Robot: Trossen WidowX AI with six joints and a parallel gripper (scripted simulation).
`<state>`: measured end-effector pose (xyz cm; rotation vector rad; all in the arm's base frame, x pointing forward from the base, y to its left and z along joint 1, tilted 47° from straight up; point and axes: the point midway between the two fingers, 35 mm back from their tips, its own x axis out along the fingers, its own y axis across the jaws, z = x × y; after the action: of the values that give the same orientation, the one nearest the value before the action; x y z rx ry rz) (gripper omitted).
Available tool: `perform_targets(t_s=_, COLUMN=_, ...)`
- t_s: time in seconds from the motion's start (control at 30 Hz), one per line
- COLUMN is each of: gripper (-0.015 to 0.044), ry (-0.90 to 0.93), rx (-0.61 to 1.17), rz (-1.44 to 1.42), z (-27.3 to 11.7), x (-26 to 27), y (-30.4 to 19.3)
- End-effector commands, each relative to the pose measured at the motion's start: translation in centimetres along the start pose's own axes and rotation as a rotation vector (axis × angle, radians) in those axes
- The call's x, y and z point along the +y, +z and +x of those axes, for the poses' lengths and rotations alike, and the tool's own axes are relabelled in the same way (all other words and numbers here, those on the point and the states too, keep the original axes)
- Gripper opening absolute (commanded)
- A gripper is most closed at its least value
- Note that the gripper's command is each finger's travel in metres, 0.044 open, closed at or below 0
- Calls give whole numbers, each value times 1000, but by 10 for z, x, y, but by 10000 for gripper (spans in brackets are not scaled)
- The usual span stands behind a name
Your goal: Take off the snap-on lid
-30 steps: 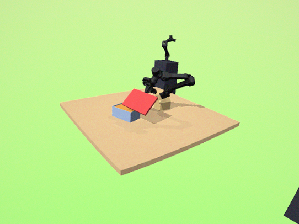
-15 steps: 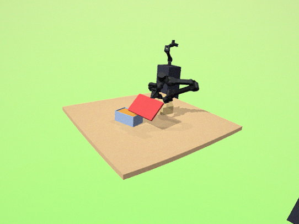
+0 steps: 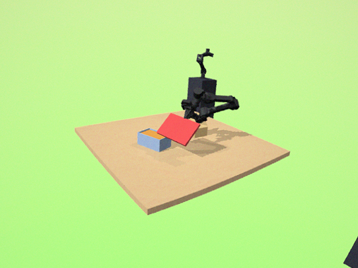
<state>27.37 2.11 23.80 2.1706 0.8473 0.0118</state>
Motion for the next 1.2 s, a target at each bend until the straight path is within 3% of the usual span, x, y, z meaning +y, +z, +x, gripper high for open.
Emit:
perform_targets(t_s=0.0, gripper=0, ry=14, rx=-4, rz=-11, z=-3, x=4, y=-9)
perform_targets(t_s=1.17, gripper=0, ry=16, rx=-2, rz=-10, z=-9, x=-2, y=-80)
